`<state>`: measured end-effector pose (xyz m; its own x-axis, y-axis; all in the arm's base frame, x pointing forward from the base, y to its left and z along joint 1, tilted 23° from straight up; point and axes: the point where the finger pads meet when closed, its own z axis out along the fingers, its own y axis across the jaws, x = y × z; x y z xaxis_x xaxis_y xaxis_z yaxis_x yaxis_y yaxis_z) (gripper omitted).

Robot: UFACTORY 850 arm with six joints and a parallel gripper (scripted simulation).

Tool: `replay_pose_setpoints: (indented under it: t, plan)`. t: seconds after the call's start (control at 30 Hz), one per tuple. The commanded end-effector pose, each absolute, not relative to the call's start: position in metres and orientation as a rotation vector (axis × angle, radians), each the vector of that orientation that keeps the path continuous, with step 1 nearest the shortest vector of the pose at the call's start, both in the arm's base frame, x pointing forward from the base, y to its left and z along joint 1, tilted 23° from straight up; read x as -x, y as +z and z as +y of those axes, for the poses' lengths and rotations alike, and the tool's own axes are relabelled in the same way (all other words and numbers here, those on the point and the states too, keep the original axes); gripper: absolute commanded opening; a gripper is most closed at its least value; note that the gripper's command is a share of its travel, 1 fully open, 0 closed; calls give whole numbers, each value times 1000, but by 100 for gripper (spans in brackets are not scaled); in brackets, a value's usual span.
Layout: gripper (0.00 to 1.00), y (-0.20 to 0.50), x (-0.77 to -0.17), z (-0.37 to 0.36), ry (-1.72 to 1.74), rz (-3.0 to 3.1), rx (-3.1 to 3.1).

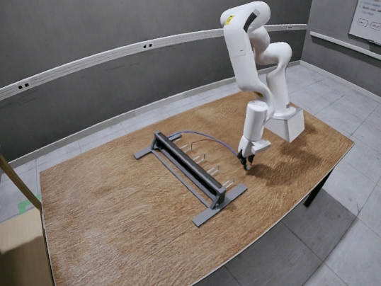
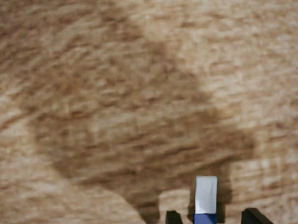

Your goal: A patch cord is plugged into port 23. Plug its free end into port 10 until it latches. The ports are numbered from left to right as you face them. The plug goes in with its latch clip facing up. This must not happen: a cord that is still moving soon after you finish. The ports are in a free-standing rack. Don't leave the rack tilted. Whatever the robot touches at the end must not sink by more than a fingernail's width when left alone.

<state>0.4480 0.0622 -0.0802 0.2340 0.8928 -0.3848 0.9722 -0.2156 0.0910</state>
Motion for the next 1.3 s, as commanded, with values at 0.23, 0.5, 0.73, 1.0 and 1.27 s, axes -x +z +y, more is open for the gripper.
replay_pose_setpoints:
  t: [0.23,0.5,0.73,1.0,1.27]
  plan:
    - [39,-90,-449,58,-356,1733,-2200]
    - [39,-91,-449,58,-356,1733,-2200]
    - [39,-91,-449,58,-356,1733,-2200]
    - [39,-91,-449,58,-356,1733,-2200]
    - [39,-91,-450,58,-356,1733,-2200]
